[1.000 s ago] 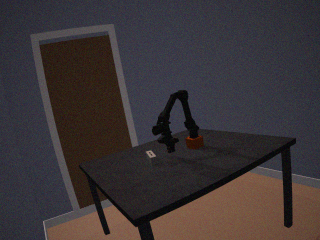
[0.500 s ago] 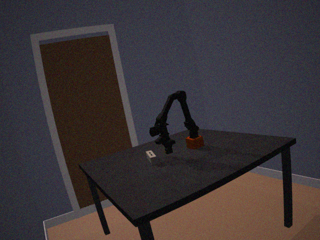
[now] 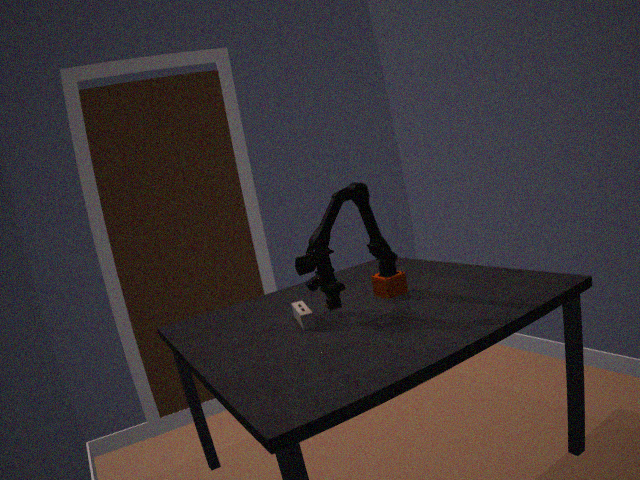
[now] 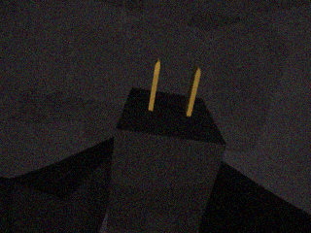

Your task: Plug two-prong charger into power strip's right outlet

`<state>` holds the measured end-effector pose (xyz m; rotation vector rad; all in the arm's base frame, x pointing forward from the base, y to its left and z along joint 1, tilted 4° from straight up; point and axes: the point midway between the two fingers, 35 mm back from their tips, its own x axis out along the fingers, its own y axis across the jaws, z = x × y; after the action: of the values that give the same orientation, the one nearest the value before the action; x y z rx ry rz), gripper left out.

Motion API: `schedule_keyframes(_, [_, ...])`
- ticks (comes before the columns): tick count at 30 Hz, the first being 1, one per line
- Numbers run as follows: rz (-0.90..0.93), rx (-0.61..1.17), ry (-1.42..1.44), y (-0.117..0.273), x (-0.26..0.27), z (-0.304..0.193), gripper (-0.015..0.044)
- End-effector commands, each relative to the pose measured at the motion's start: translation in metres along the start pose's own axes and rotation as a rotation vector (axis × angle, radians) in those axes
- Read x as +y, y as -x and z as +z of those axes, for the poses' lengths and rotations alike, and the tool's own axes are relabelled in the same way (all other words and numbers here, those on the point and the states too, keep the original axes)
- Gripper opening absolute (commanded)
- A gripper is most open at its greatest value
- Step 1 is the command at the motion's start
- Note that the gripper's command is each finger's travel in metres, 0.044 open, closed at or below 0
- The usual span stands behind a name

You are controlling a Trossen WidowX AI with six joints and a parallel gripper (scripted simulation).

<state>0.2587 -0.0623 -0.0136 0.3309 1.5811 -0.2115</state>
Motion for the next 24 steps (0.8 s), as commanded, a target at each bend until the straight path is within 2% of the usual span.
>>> schedule_keyframes(1, [0.001,0.008,-0.02,-0.005,-0.007,0.0,0.0])
schedule_keyframes(24, [0.003,0.006,-0.068,-0.008,-0.022,0.019,0.0])
